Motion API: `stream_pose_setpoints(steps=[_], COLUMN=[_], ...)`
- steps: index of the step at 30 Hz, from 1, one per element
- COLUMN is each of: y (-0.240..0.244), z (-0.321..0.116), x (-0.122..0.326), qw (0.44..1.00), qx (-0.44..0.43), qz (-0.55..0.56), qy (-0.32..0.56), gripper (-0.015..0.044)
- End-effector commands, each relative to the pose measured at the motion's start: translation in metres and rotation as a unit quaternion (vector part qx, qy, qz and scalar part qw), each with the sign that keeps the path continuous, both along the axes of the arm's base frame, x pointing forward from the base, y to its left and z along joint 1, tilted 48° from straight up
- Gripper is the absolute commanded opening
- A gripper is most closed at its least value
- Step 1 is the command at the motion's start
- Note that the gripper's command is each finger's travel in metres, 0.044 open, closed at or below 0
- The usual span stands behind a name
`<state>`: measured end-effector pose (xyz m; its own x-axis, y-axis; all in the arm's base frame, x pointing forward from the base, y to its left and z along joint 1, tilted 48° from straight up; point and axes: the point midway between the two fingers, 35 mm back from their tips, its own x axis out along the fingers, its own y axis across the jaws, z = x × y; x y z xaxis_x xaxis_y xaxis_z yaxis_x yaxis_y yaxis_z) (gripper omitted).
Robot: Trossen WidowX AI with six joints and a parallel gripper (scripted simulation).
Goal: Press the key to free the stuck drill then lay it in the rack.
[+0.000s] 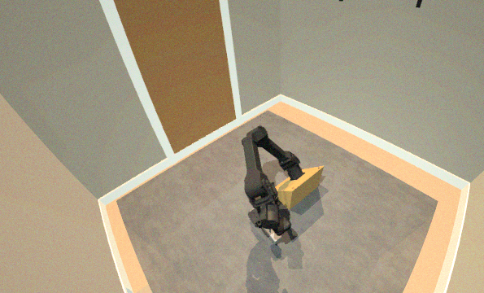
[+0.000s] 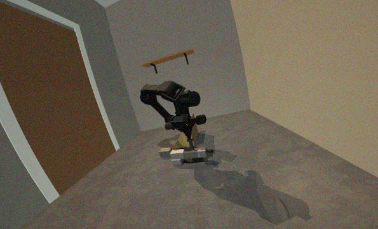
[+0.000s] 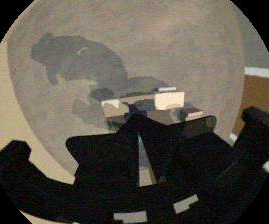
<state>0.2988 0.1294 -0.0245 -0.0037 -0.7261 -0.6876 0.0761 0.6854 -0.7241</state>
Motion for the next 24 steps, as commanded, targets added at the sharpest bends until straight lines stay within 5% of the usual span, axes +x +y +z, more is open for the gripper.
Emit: stream_pose_setpoints(steps=[1,24], y=[-0.0052,-0.0099], z=[-0.0049,-0.0093], x=[-0.0007,-0.0037], qw=[1.0,1.0], qx=[-0.002,-0.002], qz=[-0.004,-0.004], qy=[0.005,0.005], gripper=[0.0,0.0])
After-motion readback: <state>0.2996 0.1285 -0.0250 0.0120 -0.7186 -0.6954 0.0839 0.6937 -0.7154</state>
